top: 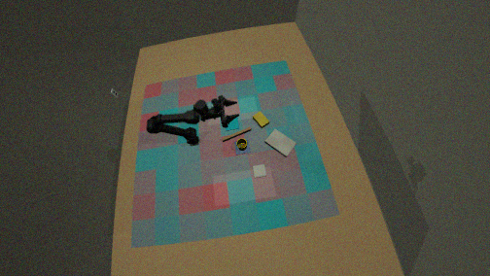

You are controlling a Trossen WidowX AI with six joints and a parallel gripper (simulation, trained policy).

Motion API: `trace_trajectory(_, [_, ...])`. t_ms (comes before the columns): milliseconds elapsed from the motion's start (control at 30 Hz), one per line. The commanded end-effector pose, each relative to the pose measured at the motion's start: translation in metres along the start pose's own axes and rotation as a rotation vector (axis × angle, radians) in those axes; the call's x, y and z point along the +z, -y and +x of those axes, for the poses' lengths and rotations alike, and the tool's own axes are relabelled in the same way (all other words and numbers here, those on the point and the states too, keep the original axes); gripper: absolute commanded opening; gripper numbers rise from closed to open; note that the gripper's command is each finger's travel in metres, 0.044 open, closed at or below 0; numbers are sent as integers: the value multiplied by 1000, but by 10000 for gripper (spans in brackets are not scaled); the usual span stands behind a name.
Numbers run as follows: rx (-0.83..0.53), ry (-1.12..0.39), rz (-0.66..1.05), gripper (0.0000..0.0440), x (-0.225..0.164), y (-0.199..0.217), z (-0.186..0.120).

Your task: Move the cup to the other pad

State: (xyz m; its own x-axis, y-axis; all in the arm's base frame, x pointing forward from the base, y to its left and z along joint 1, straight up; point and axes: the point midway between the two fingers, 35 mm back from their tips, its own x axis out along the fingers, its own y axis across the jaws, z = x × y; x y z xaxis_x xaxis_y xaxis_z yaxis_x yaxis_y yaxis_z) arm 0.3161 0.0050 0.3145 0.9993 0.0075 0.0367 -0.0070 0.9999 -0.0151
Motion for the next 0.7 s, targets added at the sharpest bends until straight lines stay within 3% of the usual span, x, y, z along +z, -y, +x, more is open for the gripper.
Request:
trace_trajectory(0, [-3,-5,1,374,0,0,1])
trace_trajectory(367, [-13,-122,33,89,-12,-3,9])
trace_trajectory(433, [-9,-152,40,78,-15,-5,11])
trace_trajectory(667, [14,-248,72,111,-22,-14,19])
